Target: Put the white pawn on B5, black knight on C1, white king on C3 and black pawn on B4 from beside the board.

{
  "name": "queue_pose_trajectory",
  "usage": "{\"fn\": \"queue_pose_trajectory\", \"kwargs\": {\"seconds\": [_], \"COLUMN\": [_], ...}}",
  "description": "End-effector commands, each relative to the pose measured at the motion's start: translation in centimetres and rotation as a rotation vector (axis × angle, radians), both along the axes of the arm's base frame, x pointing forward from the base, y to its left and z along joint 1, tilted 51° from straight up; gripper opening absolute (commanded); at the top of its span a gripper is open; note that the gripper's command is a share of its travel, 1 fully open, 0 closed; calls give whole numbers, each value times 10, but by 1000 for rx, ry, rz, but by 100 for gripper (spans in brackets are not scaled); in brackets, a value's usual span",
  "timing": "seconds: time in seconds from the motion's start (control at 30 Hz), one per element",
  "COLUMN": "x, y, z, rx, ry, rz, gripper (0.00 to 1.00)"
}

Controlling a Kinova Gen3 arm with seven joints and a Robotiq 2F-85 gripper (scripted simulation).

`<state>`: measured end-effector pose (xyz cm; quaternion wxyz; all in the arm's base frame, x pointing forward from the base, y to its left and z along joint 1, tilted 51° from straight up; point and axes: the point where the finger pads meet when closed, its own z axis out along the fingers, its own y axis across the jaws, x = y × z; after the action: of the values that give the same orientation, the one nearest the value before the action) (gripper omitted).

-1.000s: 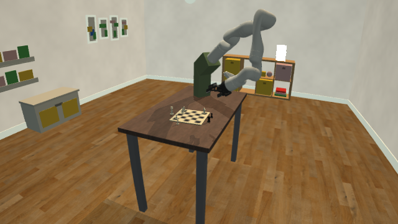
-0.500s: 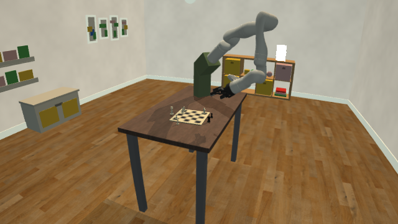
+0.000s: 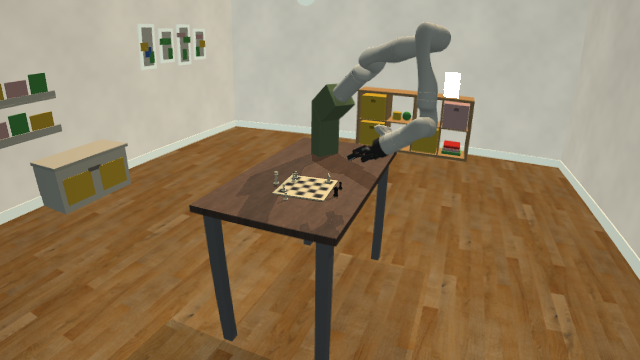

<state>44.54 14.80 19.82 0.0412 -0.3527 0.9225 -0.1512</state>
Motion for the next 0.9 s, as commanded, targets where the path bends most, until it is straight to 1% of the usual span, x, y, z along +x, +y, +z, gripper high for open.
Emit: {"fn": "queue_pose_trajectory", "kwargs": {"seconds": [0.0, 0.03, 0.43, 0.53, 0.57, 0.6, 0.63, 0.67, 0.7, 0.73, 0.77, 0.8, 0.83, 0.87], "x": [-2, -3, -3, -6, -6, -7, -7, -8, -8, -10, -10, -11, -11, -13], "y": [-1, 9, 9, 38, 38, 47, 47, 56, 56, 64, 64, 72, 72, 80], "z": [-1, -1, -1, 0, 1, 2, 2, 3, 3, 4, 4, 5, 5, 6], "rx": [-10, -26, -25, -68, -67, -79, -79, -89, -89, -99, -99, -108, -107, -116], "ry": [1, -8, -9, -37, -38, -48, -49, -58, -59, -68, -69, -78, -78, -87], "rz": [-1, 43, 43, 164, 163, 200, 200, 234, 234, 267, 267, 298, 298, 326], "gripper": [100, 100, 100, 100, 100, 100, 100, 100, 100, 100, 100, 100, 100, 100]}}
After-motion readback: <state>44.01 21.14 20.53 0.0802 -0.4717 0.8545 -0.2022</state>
